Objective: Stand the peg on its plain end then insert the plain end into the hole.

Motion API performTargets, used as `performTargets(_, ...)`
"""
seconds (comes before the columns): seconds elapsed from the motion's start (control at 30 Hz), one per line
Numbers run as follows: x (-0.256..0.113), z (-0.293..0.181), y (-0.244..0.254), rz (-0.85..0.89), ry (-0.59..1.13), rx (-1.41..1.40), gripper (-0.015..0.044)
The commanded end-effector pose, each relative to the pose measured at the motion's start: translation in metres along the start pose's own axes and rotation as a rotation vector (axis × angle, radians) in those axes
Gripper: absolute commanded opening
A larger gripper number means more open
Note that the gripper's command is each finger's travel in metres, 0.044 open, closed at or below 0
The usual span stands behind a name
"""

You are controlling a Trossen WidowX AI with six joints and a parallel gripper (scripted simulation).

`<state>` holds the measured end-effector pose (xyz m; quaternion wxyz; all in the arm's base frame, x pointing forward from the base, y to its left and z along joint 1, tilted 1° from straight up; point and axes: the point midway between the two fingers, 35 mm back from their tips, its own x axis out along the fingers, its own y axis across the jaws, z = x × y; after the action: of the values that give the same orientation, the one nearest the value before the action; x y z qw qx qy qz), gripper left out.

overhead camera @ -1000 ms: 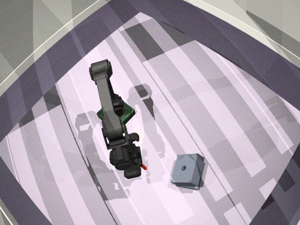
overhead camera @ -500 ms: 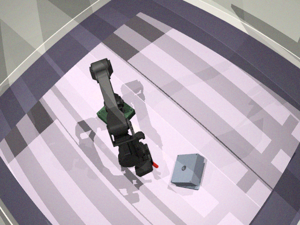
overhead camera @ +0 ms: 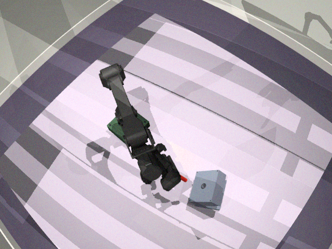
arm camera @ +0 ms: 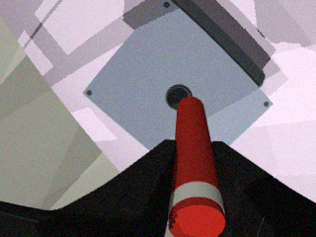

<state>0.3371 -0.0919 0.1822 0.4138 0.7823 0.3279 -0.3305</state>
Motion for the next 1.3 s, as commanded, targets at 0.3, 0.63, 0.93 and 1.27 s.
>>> performTargets(0.3,0.021,-0.009,0.004,0.016,0.025,-0.033,0.0000)
performTargets(0.63,0.044,-0.015,0.005,0.021,0.039,-0.049,0.0000)
performTargets(0.93,0.054,-0.017,0.005,0.023,0.048,-0.062,0.0000)
performTargets(1.27,0.057,-0.018,0.005,0.023,0.048,-0.064,0.0000)
